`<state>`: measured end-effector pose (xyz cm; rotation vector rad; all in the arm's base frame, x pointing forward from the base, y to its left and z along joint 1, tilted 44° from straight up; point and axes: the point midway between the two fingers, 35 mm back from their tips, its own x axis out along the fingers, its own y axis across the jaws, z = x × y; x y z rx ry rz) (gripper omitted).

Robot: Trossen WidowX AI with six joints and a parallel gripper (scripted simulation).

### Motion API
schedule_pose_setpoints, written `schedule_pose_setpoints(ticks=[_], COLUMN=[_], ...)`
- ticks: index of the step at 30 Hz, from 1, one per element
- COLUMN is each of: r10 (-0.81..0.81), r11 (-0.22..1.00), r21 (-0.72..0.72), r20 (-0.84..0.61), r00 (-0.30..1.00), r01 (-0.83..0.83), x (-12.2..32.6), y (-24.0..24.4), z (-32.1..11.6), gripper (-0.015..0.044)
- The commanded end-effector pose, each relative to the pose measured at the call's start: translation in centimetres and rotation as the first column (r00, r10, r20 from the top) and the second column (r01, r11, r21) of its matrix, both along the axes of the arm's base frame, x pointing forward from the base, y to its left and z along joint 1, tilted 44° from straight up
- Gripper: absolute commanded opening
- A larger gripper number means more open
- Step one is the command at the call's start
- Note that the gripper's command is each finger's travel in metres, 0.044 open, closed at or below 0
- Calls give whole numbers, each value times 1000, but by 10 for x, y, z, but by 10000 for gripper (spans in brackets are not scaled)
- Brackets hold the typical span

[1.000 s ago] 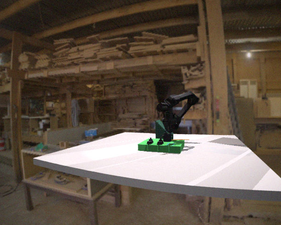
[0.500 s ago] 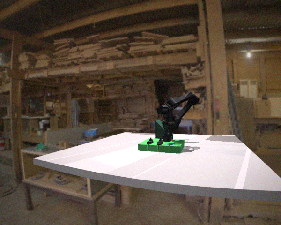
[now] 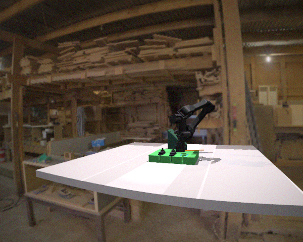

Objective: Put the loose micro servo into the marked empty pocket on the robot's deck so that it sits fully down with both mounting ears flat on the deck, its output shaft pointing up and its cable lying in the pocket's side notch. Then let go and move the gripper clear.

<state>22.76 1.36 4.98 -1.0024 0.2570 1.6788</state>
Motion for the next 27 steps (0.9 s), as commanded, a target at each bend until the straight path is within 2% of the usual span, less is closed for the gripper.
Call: schedule_pose_setpoints(ticks=[1, 3, 7, 13, 27], r10=[-4, -4, -4, -4, -4], r11=[1000, 1000, 1000, 1000, 1000], r21=[3, 3, 2, 2, 2], r20=[0, 0, 0, -1, 0], r00=[1000, 1000, 1000, 1000, 1000], r01=[4, 4, 4, 4, 4], x=[0, 0, 1, -3, 8], y=[0, 0, -5, -18, -22], z=[0, 0, 5, 24, 20], gripper=[105, 92, 0, 0, 0])
